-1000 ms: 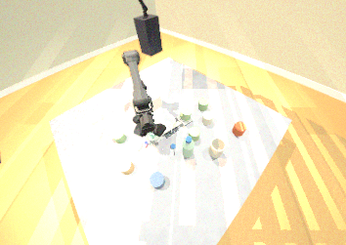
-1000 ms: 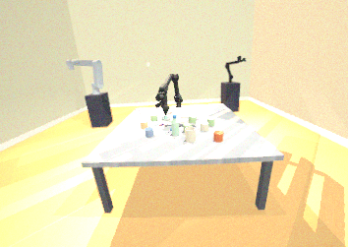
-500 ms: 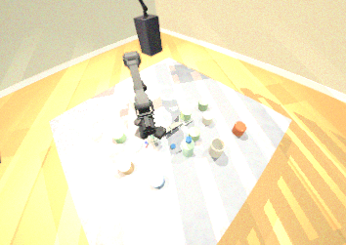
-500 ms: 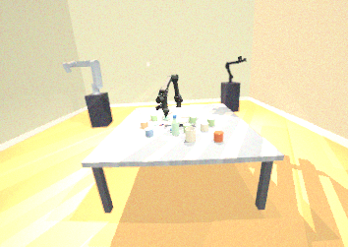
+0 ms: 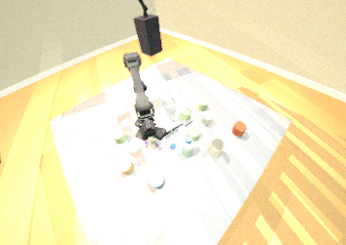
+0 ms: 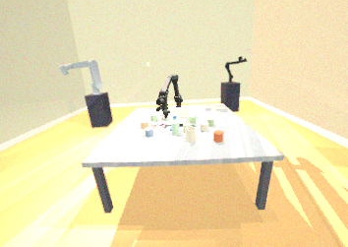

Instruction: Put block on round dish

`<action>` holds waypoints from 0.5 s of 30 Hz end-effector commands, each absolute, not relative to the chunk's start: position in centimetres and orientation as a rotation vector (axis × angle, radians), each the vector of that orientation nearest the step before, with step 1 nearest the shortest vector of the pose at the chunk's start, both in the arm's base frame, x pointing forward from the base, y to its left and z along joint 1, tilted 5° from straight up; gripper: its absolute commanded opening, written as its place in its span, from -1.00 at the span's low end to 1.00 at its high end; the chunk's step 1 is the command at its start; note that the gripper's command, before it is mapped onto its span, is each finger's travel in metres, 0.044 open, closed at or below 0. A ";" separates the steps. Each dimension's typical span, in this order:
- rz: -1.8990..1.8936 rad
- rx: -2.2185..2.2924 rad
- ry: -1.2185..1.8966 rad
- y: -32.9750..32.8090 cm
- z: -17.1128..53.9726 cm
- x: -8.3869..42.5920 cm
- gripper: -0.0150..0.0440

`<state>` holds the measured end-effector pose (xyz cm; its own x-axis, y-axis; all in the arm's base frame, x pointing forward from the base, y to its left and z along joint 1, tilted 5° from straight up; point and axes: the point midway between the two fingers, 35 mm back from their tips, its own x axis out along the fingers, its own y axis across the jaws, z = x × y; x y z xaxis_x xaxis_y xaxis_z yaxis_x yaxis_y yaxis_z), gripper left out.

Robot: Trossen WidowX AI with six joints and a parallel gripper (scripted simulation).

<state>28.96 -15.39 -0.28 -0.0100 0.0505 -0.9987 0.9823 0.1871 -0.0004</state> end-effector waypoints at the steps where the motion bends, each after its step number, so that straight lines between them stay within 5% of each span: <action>1: -1.048 1.110 1.339 -15.2 -0.4 28.8 -0.01; 5: -1.048 1.110 1.339 -15.2 -0.4 28.8 -0.10; 9: -1.048 1.110 1.339 -15.3 0.5 29.0 -0.46; 15: -1.048 1.110 1.338 -15.7 4.6 29.3 -0.49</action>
<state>28.83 -15.45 2.58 -0.0303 0.0625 -0.9976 0.9829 0.1830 -0.0184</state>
